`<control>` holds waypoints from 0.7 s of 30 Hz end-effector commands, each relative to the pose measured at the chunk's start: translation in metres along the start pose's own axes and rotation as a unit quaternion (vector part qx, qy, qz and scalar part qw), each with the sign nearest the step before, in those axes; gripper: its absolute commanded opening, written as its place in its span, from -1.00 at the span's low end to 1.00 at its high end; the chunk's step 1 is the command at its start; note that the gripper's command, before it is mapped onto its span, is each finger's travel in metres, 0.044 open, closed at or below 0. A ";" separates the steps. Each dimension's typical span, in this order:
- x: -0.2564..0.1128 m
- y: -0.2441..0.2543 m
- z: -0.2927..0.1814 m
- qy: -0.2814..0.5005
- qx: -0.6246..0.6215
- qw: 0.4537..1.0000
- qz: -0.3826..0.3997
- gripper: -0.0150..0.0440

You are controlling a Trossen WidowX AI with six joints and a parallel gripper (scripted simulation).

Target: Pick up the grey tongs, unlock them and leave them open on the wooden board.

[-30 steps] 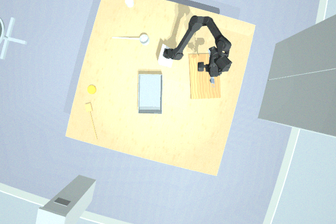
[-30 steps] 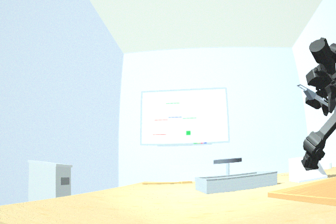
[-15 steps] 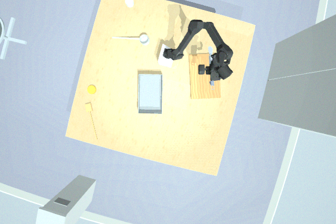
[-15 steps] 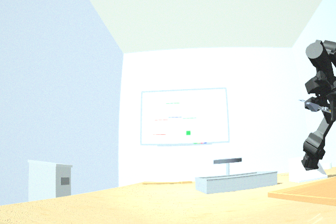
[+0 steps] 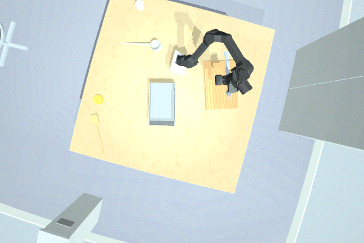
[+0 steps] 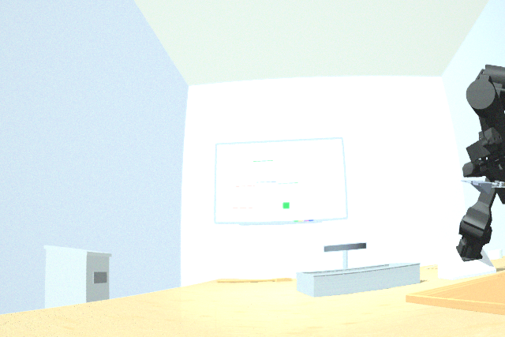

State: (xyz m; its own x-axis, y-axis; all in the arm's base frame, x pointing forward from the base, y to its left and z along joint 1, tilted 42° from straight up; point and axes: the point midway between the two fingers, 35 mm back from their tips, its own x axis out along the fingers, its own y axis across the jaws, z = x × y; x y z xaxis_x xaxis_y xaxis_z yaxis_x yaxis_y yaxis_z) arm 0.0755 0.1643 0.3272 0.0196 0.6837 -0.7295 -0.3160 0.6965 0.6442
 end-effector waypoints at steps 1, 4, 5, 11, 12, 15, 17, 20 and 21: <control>0.000 0.001 0.000 0.003 -0.002 1.000 -0.004 -1.00; 0.000 0.001 0.000 0.003 -0.002 1.000 -0.004 -1.00; 0.001 0.001 0.000 0.003 -0.002 1.000 -0.004 -1.00; 0.008 0.001 0.002 0.003 -0.003 1.000 -0.005 -1.00; 0.010 0.000 0.003 0.004 -0.003 1.000 -0.005 -1.00; 0.014 0.000 0.004 0.004 -0.003 1.000 -0.006 -1.00; 0.017 0.000 0.004 0.004 -0.003 1.000 -0.006 -1.00; 0.022 0.000 0.005 0.004 -0.003 1.000 -0.006 -1.00; 0.023 0.000 0.005 0.004 -0.003 1.000 -0.006 -1.00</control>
State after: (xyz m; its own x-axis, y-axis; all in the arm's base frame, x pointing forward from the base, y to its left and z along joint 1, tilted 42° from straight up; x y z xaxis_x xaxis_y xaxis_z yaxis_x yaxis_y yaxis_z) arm 0.0797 0.1789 0.3154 0.0136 0.6772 -0.7356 -0.3265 0.6984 0.6369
